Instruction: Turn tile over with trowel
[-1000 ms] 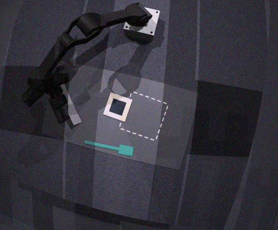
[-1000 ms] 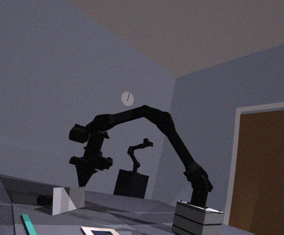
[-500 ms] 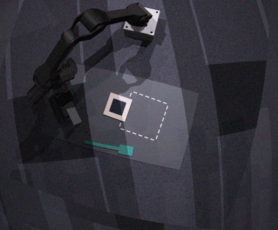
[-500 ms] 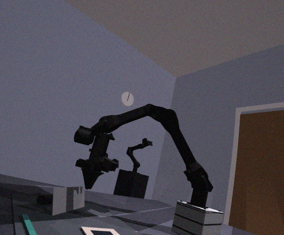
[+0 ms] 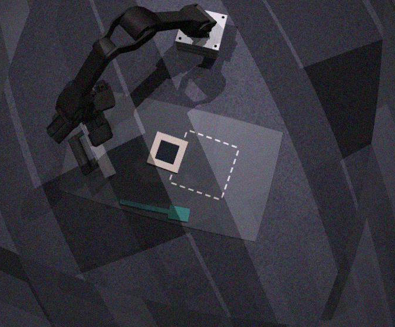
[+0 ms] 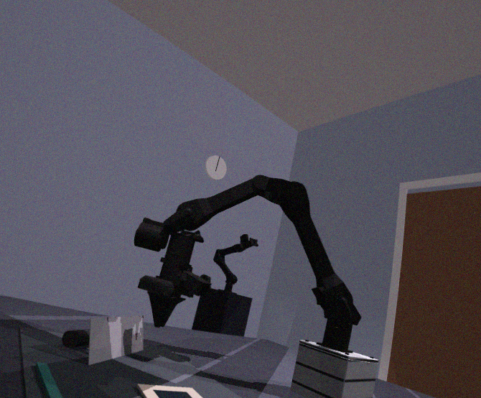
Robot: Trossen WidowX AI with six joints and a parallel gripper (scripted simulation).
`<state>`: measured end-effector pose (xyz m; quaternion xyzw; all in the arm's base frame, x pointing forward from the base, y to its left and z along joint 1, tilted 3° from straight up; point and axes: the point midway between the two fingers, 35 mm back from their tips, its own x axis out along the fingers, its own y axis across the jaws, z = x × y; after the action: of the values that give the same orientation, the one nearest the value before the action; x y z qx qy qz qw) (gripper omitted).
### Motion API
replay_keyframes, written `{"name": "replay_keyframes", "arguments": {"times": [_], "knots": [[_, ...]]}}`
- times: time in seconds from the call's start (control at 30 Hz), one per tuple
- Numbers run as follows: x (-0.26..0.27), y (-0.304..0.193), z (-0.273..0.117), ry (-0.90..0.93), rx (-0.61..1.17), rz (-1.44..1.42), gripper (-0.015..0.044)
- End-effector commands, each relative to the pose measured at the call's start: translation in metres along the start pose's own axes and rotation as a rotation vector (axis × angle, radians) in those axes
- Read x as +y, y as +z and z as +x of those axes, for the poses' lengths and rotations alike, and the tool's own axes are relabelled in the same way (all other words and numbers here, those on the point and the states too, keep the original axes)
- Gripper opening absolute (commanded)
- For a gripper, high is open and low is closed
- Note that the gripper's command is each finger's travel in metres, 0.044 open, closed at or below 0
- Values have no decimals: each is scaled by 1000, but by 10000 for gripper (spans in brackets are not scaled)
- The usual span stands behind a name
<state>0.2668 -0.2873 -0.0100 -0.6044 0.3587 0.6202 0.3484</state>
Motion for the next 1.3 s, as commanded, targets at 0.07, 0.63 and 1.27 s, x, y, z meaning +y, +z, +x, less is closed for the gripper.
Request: {"name": "replay_keyframes", "arguments": {"times": [0.07,0.63,1.27], "knots": [[-1,11,5,-1,4,2,100],[0,10,-24,-1,5,2,100],[0,-43,-28,-7,18,498,100]]}}
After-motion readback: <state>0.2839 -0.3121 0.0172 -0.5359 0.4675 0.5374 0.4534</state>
